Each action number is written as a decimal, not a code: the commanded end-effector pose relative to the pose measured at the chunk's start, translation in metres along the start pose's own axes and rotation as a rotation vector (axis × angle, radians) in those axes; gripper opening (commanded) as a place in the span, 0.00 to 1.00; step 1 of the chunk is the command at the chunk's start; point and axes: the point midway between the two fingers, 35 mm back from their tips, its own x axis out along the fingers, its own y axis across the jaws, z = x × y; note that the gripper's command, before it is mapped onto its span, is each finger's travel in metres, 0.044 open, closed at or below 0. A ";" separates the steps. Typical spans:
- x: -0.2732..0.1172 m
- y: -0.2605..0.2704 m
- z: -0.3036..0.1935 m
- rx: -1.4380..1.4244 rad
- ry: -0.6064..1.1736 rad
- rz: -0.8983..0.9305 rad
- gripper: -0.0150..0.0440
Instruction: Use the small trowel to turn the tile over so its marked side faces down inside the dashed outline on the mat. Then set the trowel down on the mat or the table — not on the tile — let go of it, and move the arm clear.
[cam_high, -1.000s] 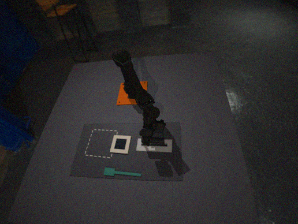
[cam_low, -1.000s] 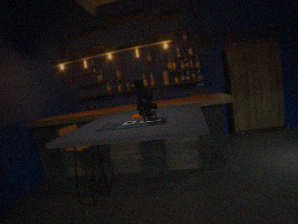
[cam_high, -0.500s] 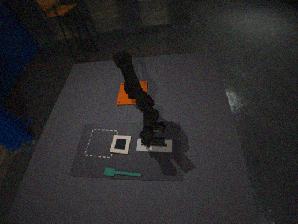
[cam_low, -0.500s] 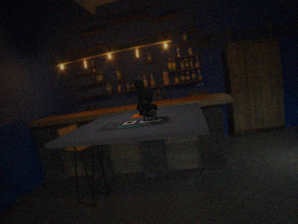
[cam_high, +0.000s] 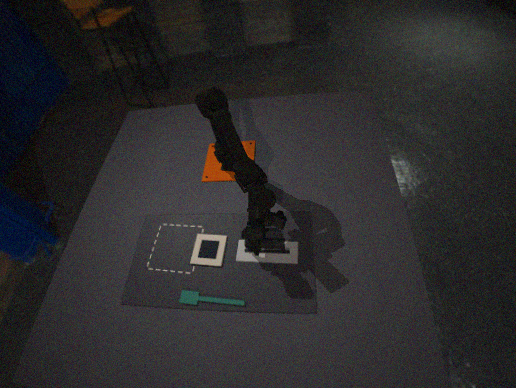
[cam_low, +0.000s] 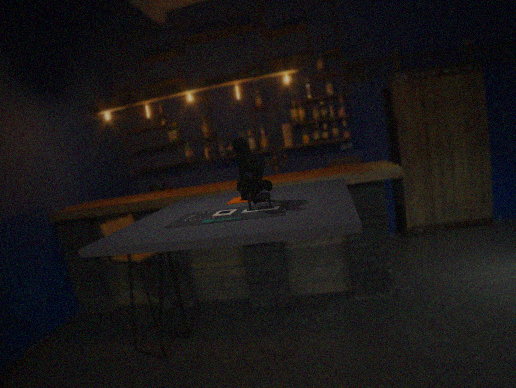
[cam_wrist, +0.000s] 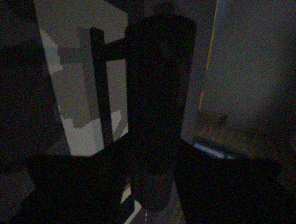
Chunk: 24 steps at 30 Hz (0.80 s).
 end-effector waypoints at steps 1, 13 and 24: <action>0.000 -0.001 0.002 -0.001 -0.007 0.000 0.30; -0.033 -0.041 0.001 0.000 -0.001 0.000 0.25; -0.039 -0.047 0.000 0.000 0.000 0.000 0.25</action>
